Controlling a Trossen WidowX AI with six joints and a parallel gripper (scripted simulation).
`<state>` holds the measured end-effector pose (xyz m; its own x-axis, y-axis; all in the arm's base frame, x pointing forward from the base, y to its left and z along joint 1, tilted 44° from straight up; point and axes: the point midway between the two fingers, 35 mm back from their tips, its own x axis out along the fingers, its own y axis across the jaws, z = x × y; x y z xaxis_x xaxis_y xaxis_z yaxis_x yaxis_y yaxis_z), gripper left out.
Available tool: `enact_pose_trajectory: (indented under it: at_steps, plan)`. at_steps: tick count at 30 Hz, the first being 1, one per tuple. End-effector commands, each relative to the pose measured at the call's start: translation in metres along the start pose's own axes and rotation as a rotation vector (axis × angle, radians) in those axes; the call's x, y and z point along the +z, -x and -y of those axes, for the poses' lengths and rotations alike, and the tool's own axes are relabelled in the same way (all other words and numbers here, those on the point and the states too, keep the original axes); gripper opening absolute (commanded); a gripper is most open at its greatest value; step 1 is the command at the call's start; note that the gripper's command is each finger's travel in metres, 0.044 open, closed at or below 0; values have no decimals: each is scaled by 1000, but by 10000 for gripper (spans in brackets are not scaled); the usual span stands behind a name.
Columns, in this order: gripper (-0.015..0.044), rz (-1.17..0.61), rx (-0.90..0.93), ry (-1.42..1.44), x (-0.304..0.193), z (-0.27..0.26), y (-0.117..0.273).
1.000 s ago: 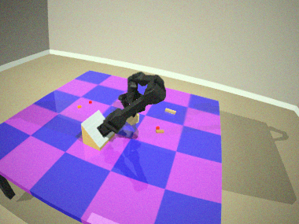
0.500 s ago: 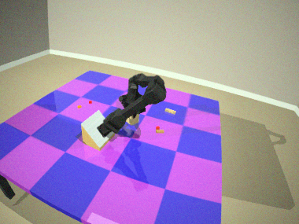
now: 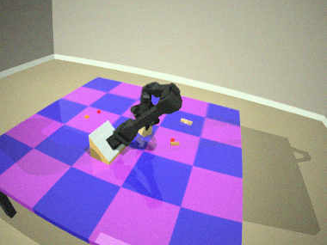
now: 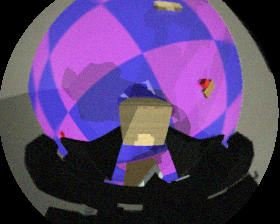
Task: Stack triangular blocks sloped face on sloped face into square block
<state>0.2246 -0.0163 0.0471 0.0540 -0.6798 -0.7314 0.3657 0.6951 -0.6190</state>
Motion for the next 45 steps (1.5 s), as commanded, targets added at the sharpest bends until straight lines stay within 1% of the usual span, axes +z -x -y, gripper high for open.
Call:
enact_pose_trajectory:
  at_steps: [1,40,45]
  plan:
    - [0,1,-5,8,0,1,-2]
    - [0,1,-5,13,0,1,-4]
    - [131,-1,-3,7,0,0,-3]
